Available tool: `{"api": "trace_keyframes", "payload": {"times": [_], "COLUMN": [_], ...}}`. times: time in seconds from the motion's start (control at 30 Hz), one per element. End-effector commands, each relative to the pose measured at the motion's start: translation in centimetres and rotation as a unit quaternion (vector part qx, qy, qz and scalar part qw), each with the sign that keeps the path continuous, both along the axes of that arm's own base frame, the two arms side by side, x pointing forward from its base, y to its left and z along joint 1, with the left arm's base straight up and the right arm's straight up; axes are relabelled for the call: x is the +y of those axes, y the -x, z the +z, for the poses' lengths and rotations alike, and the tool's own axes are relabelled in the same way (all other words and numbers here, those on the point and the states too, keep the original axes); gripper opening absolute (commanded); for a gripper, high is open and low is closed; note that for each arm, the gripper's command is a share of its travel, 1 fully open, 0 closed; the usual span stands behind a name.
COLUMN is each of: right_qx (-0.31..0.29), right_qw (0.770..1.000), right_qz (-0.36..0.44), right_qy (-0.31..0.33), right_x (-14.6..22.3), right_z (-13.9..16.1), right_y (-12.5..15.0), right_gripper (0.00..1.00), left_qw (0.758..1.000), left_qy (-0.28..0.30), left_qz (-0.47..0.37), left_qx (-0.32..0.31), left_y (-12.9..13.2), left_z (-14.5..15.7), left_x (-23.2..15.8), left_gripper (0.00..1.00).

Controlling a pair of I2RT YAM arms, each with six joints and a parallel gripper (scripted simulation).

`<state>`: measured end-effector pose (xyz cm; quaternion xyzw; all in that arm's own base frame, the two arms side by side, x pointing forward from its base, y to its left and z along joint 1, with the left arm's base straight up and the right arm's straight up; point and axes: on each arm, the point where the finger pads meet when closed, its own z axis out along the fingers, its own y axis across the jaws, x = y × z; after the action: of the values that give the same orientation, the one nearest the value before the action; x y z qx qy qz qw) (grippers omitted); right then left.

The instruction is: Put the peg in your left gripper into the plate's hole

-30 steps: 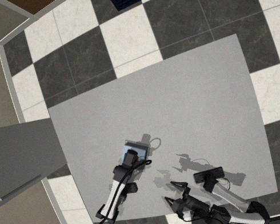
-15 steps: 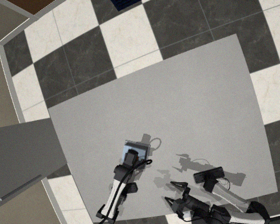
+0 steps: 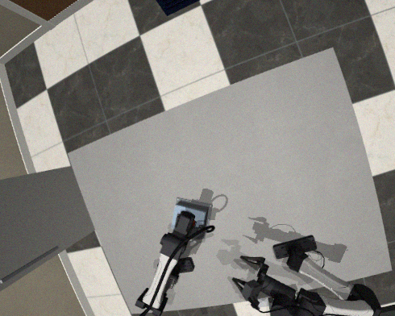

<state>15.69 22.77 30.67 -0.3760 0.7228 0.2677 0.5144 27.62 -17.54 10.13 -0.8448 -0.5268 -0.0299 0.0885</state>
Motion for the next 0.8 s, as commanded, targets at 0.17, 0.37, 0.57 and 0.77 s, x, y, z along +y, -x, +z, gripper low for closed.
{"api": "trace_keyframes", "payload": {"times": [0.17, 0.37, 0.57, 0.77], "right_qx": [0.008, 0.008, 0.008, 0.008], "right_qw": [1.0, 1.0, 1.0, 1.0], "right_qz": [-0.002, -0.002, -0.002, -0.002], "right_qy": [0.006, 0.006, 0.006, 0.006], "right_x": [0.0, 0.0, 0.0, 0.0], "right_z": [-0.6, -0.6, -0.6, -0.6], "right_y": [0.0, 0.0, 0.0, 0.0], "right_gripper": [1.0, 1.0, 1.0, 1.0], "left_qw": [1.0, 1.0, 1.0, 1.0], "left_qy": [0.005, 0.002, 0.003, 0.003], "left_qz": [-0.002, -0.002, -0.002, -0.002], "left_qx": [-0.001, -0.01, -0.009, -0.009], "left_y": [-0.1, -0.2, -0.1, -0.1], "left_z": [3.8, 4.1, 4.0, 4.0], "left_x": [-1.4, -0.4, -0.5, -0.5], "left_gripper": [0.69, 0.69, 0.69, 0.69]}}
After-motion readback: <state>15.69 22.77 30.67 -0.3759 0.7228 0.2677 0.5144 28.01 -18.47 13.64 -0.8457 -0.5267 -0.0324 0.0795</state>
